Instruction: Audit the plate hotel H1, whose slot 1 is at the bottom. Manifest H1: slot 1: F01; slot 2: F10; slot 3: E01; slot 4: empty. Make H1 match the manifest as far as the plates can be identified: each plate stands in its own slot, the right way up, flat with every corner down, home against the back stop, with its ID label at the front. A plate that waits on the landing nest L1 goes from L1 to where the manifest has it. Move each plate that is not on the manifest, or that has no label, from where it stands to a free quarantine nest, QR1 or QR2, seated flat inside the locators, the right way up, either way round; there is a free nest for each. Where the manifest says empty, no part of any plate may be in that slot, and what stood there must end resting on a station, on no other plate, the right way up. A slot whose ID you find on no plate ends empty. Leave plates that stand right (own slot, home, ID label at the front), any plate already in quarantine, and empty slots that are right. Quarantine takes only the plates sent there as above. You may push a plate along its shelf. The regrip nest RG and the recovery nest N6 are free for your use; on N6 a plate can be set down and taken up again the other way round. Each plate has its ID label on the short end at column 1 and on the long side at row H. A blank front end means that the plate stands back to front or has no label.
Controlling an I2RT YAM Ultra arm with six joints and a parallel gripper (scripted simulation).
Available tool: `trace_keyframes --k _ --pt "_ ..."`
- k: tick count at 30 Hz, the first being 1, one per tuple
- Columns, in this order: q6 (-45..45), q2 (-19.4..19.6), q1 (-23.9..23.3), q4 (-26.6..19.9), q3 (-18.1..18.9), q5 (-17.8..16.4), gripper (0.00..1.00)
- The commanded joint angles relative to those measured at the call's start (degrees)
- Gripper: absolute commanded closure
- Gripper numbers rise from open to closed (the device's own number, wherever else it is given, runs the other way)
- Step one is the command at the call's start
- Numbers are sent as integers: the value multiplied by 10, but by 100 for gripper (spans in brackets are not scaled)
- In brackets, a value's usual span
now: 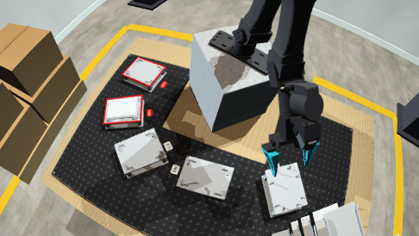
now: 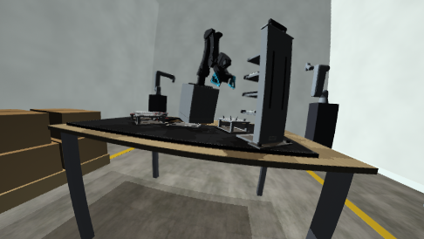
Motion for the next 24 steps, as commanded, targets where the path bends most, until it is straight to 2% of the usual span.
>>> trace_keyframes --k 1,3,5,17,19,24 --pt "25 -2 22 0 5 35 0" --pt "34 -1 39 -3 8 49 0" --pt "34 -1 39 -3 8 49 0" --pt "91 12 135 -29 34 127 0" --pt "93 30 138 -12 34 130 0" --pt "93 30 138 -12 34 130 0"
